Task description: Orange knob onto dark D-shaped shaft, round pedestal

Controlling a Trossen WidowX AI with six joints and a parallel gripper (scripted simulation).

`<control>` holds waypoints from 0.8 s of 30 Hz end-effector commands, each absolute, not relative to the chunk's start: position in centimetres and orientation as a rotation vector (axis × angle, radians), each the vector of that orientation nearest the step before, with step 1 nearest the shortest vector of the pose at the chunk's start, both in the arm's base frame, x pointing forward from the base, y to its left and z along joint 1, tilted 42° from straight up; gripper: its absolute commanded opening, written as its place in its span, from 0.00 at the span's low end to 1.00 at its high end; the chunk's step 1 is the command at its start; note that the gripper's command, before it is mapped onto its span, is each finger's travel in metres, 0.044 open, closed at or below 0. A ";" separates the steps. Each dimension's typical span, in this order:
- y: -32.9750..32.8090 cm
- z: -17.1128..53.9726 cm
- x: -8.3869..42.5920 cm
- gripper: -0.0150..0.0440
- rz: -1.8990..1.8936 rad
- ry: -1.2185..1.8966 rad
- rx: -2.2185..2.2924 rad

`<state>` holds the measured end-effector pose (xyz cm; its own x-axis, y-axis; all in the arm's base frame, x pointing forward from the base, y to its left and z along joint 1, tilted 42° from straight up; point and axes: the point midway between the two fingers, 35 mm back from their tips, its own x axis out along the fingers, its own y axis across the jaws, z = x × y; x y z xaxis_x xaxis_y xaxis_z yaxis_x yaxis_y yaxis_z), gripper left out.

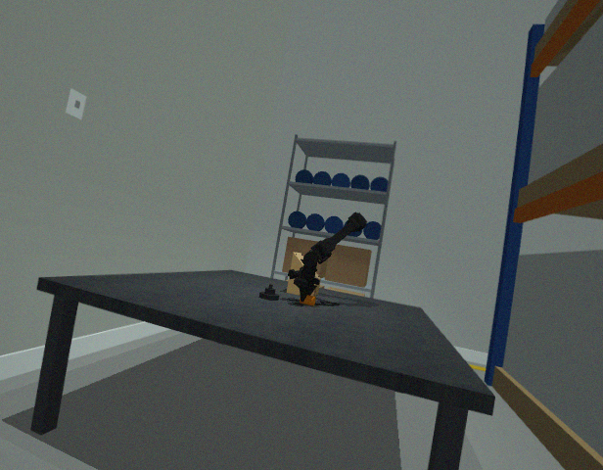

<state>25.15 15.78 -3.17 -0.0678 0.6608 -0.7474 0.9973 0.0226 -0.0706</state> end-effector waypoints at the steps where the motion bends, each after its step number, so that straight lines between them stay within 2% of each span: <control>1: 15.8 -3.2 25.1 0.66 -0.837 1.784 1.690; 4: 15.8 -3.2 25.1 0.66 -0.837 1.784 1.690; 13: 15.8 -3.2 25.1 0.56 -0.837 1.784 1.690; 24: 15.9 -2.5 25.2 0.56 -0.906 1.713 1.614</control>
<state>25.12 15.82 -2.90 -0.0723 0.6262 -0.7763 0.9969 0.0210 -0.0759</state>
